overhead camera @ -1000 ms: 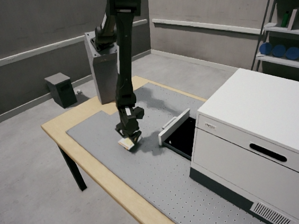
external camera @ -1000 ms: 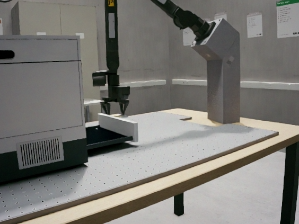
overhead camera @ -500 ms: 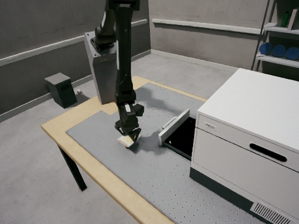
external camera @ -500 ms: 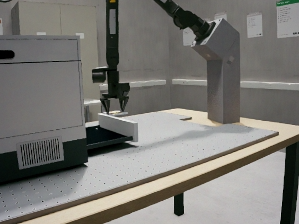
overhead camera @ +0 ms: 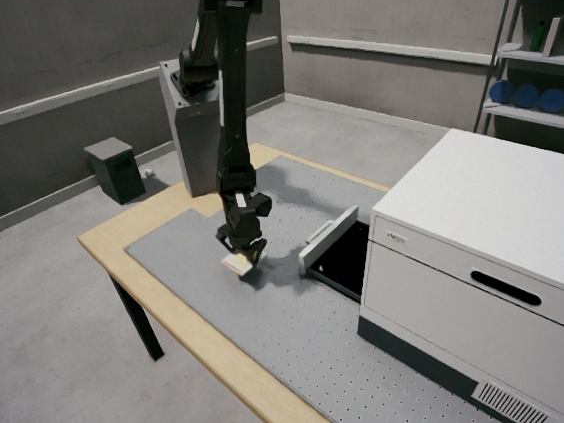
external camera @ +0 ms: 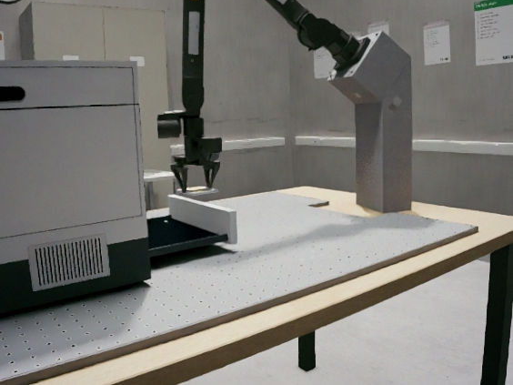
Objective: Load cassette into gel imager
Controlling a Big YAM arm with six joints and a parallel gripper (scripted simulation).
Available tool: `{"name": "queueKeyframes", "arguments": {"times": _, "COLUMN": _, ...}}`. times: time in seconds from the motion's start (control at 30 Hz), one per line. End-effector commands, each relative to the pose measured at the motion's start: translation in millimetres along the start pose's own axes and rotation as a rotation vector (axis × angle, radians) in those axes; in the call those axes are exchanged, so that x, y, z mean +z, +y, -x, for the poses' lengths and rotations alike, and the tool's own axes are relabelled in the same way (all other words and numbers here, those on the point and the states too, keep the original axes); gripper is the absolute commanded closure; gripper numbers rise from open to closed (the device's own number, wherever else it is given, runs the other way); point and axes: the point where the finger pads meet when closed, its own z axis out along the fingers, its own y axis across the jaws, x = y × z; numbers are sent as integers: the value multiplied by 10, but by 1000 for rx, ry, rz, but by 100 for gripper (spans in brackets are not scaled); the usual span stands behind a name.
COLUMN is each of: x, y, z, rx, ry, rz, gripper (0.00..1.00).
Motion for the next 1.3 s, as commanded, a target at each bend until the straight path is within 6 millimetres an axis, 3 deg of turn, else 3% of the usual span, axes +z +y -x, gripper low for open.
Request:
{"name": "queueKeyframes", "arguments": {"times": 0.0, "x": -22, "y": -25, "z": -22, "rx": -1, "ry": 3, "rz": -6, "gripper": 22}}
{"name": "queueKeyframes", "arguments": {"times": 0.1, "x": -135, "y": -2, "z": -73, "rx": -3, "ry": 10, "rz": -4, "gripper": 22}}
{"name": "queueKeyframes", "arguments": {"times": 1.27, "x": -544, "y": -1, "z": -56, "rx": -4, "ry": 8, "rz": -4, "gripper": 22}}
